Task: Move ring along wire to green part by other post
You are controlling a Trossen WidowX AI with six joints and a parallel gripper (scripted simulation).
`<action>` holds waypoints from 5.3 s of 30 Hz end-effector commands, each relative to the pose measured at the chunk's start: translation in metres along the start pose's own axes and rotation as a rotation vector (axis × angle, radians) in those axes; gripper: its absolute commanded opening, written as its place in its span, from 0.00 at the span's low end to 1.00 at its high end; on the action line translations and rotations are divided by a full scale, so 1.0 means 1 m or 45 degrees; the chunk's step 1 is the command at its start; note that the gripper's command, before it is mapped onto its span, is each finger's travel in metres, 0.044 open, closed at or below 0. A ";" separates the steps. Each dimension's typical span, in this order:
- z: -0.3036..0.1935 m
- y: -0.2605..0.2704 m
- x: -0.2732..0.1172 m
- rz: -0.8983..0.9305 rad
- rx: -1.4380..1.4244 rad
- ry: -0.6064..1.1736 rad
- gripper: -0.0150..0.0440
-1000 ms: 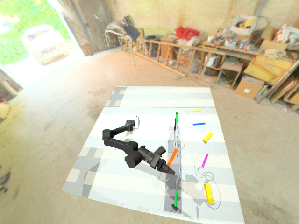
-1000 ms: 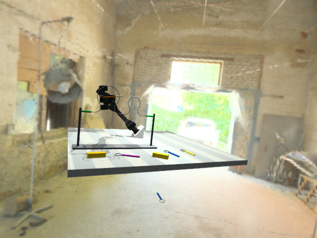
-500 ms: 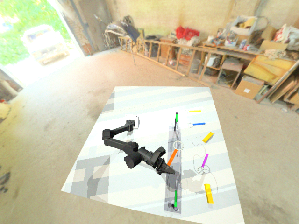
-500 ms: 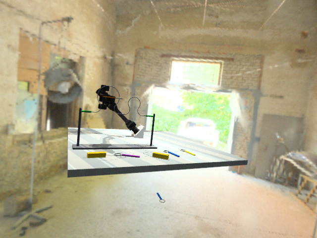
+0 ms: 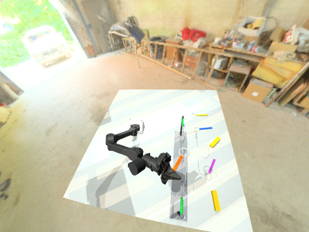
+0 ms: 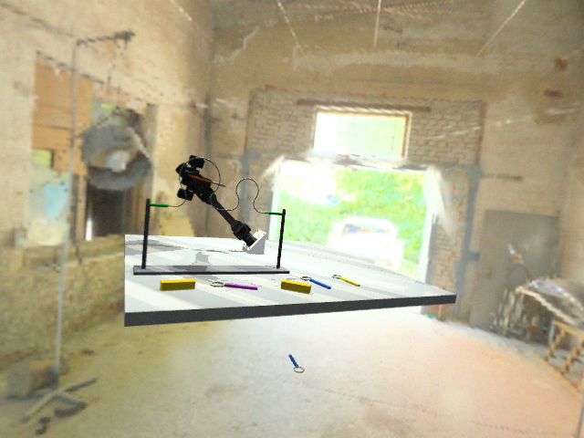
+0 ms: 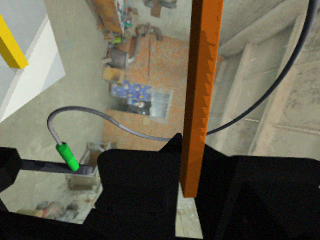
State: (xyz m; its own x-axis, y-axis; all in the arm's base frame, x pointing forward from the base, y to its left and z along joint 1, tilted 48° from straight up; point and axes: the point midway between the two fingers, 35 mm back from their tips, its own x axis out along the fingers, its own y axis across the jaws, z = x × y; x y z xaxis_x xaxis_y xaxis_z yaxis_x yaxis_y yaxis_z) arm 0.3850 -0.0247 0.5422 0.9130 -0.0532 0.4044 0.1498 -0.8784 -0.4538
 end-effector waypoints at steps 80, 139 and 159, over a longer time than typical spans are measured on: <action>0.000 0.127 -0.029 0.274 0.530 0.192 0.00; 0.156 0.199 -0.108 0.998 1.927 0.338 0.00; 0.182 0.193 -0.119 1.041 2.013 0.343 0.00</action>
State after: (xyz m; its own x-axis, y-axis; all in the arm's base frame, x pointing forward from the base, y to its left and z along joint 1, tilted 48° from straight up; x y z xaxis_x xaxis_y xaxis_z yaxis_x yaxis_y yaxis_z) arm 0.3756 -0.1056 0.2655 0.8767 -0.4090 -0.2530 0.0658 0.6231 -0.7794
